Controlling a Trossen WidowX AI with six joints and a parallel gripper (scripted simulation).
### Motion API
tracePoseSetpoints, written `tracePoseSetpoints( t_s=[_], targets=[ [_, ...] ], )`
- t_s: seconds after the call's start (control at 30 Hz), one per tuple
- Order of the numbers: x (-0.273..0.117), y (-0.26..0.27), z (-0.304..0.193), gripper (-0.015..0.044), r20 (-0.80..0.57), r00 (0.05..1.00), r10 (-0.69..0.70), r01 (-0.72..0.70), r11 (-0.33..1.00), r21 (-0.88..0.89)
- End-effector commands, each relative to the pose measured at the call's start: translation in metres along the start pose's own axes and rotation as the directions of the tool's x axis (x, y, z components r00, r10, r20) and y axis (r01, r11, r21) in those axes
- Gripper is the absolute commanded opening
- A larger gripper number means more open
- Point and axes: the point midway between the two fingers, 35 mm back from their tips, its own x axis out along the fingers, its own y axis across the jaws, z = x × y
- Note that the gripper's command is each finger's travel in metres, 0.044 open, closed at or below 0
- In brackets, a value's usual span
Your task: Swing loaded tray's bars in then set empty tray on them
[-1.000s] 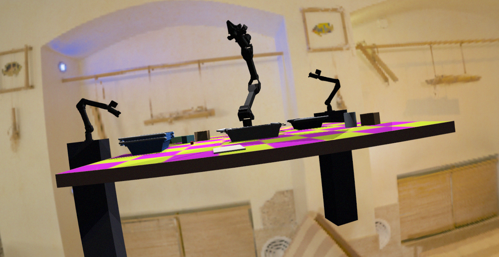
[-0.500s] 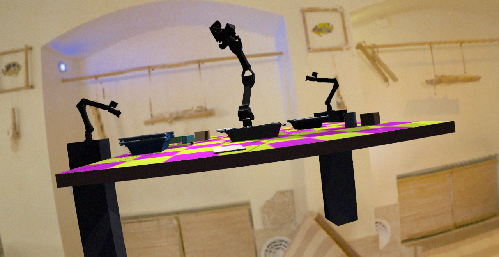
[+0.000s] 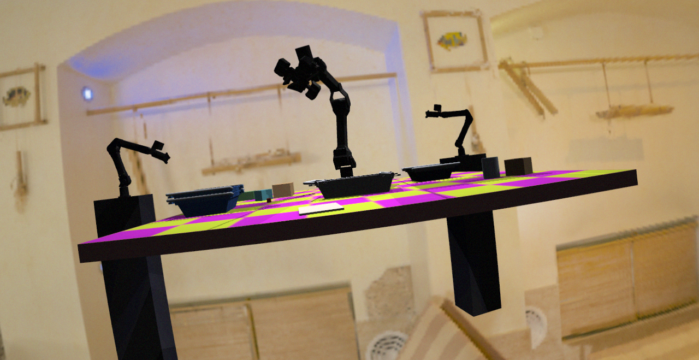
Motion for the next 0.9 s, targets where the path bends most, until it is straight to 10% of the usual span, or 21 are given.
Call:
tracePoseSetpoints(
  t_s=[0.0,0.5,0.87],
  targets=[
    [0.034,0.035,-0.021,0.0081,-0.094,0.986,0.137,-0.13,0.988,0.078],
    [0.106,0.219,-0.152,0.0081,-0.557,0.455,0.694,-0.346,0.715,0.608],
    [0.111,0.228,-0.159,0.0081,-0.561,0.445,0.698,-0.343,0.711,0.614]
  ],
)
